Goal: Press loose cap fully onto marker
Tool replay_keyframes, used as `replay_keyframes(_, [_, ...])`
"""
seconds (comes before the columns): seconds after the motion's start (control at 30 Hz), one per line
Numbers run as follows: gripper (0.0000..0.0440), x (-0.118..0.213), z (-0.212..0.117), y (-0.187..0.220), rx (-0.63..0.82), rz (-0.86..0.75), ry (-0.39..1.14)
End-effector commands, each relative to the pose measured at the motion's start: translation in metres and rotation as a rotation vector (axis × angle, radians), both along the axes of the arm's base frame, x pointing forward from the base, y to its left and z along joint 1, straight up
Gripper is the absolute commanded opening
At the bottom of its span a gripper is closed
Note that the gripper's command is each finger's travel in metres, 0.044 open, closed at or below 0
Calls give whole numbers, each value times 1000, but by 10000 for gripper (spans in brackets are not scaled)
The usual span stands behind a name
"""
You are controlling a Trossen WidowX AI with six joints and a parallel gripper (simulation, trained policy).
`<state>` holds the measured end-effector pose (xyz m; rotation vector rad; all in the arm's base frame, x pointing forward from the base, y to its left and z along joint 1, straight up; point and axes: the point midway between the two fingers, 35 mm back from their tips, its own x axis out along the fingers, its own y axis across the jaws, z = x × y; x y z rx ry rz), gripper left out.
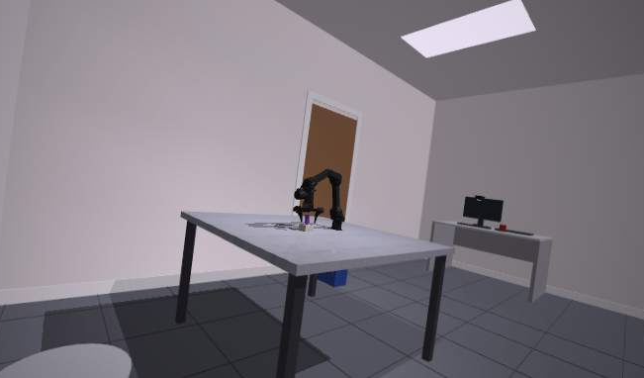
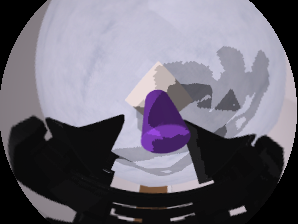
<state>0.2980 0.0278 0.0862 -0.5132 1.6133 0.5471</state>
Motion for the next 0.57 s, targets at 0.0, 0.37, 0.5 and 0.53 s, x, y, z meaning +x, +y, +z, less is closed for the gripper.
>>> replay_keyframes(0.0, [440,0,5,1,6,15,-27])
replay_keyframes(0.37, [440,8,42,2,17,33,-123])
replay_keyframes(0.5, [440,8,51,2,21,44,-146])
replay_keyframes(0.53, [440,8,53,2,22,46,-151])
